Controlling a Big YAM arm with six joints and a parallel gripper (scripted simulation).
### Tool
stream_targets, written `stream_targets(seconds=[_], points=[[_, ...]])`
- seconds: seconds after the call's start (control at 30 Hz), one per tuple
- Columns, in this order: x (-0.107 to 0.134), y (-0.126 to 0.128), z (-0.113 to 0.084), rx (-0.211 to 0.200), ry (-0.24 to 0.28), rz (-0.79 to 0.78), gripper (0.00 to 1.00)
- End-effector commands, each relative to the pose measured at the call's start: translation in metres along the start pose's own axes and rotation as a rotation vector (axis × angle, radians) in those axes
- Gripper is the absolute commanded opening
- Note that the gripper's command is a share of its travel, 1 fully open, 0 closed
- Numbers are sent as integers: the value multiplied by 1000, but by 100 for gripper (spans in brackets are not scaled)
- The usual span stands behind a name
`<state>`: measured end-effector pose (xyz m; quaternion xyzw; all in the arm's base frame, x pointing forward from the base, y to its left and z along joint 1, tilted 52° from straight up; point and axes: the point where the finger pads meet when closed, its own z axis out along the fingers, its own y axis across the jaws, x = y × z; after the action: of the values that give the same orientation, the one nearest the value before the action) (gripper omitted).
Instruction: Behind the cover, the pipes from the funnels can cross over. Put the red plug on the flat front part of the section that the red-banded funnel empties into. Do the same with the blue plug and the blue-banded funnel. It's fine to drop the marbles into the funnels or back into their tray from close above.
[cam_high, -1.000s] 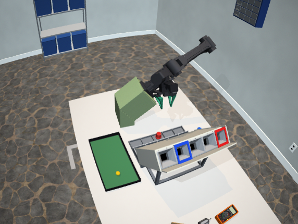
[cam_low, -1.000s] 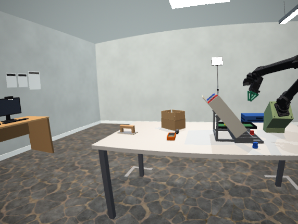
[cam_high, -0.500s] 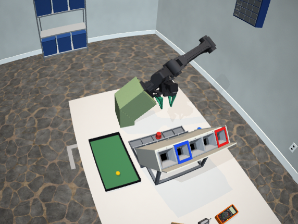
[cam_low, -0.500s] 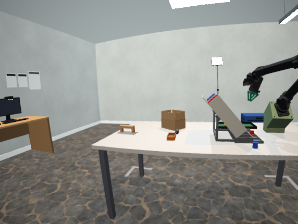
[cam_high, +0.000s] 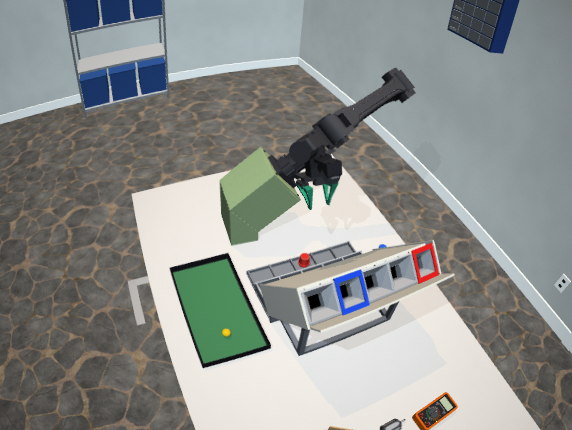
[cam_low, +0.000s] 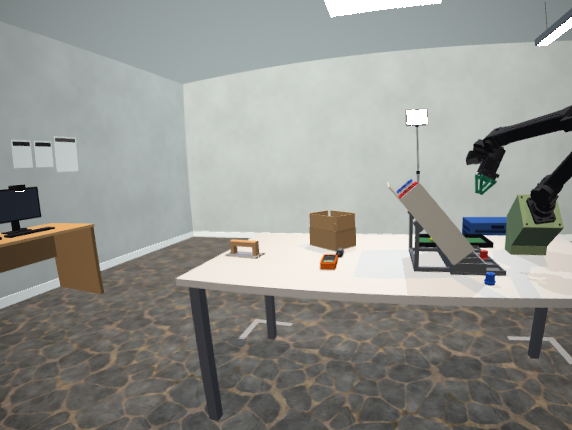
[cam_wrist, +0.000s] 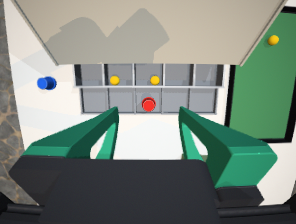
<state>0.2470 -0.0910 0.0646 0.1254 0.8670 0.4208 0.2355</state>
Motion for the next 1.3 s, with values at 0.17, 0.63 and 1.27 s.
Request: stream_targets(seconds=[0.17,0.63,1.27], points=[[-1,-1,-5,12,-23,5,56],[-1,-1,-5,12,-23,5,56],[2,28,15,5,33,-14,63]])
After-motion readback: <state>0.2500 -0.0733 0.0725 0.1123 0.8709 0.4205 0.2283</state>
